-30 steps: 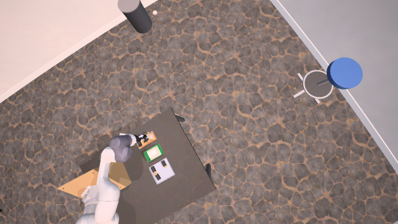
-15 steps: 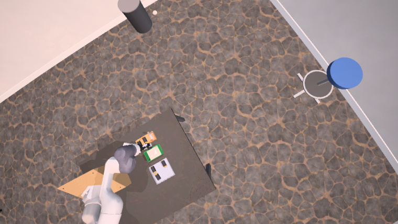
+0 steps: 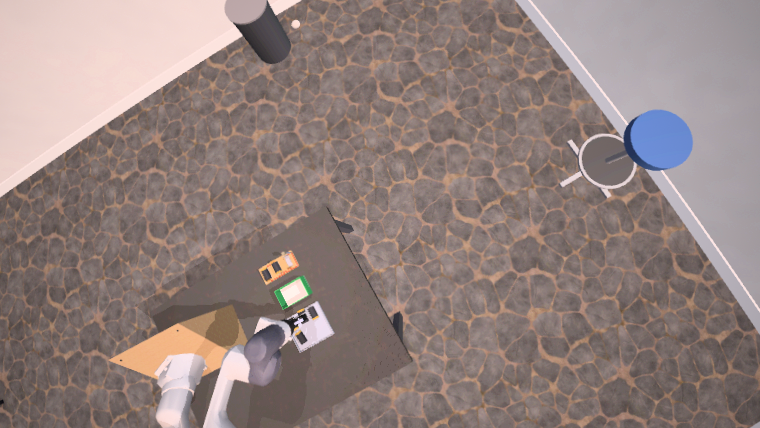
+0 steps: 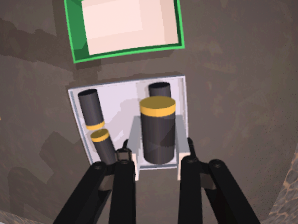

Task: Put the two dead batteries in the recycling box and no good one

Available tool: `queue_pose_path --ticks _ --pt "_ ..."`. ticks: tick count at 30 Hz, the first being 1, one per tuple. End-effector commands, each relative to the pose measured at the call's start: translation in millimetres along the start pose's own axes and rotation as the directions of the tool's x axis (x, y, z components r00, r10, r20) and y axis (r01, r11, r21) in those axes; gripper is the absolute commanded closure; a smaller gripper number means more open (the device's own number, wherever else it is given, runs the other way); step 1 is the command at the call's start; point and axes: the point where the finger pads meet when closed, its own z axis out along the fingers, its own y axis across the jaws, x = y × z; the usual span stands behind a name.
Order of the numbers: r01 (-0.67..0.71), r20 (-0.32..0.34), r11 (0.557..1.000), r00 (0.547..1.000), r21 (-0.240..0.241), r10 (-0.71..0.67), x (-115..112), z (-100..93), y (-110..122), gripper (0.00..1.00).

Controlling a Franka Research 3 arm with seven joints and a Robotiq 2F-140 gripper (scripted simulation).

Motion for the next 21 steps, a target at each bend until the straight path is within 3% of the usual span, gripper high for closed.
queue_pose_path --ticks 1,6,13,21 --pt "0.076 -0.002 0.997 0.997 -0.014 -0.076 -46 -0.7 6 0.84" --pt "0.076 -0.002 0.997 0.997 -0.014 -0.076 -96 -0.5 9 0.84" --pt "0.076 -0.002 0.997 0.997 -0.014 -0.076 -116 -0.5 11 0.84" --pt "0.078 -0.002 0.997 0.997 -0.014 -0.078 -117 -0.5 11 0.84"
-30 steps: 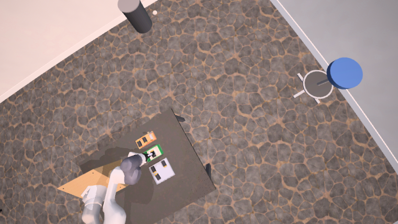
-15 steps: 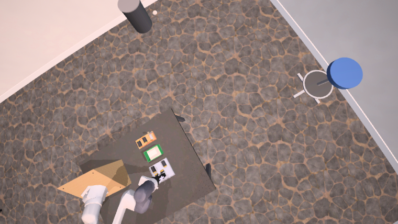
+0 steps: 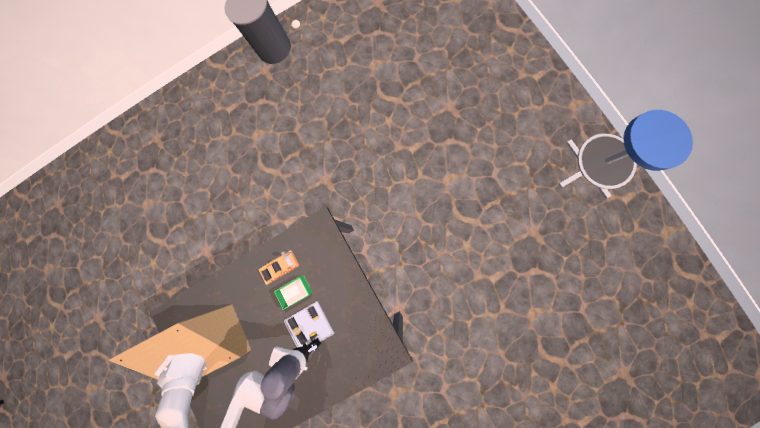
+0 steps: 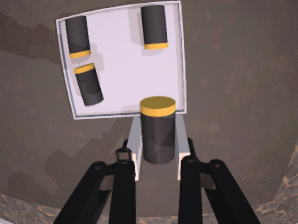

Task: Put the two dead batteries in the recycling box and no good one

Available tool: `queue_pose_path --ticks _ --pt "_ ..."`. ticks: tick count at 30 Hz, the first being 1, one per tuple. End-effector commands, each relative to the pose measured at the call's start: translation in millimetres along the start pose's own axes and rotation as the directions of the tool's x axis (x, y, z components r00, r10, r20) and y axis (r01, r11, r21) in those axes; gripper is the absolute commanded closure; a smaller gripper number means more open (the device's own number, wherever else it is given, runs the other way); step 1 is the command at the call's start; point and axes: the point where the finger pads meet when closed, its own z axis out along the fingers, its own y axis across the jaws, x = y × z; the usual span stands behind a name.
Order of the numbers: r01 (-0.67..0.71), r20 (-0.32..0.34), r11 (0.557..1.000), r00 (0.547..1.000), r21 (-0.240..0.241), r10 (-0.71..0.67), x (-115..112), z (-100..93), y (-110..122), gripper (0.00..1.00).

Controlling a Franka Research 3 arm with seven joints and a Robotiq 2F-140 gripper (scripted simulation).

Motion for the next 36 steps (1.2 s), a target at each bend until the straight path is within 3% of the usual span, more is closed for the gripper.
queue_pose_path --ticks 1,21,26,36 --pt "0.047 -0.001 0.999 0.999 -0.009 -0.047 1 -2.8 2 0.84" --pt "0.094 -0.001 0.996 0.996 -0.009 -0.094 1 3.3 2 0.84" --pt "0.094 -0.001 0.996 0.996 -0.009 -0.094 2 62.8 3 0.84" --pt "0.094 -0.001 0.996 0.996 -0.009 -0.094 2 67.7 3 0.84"
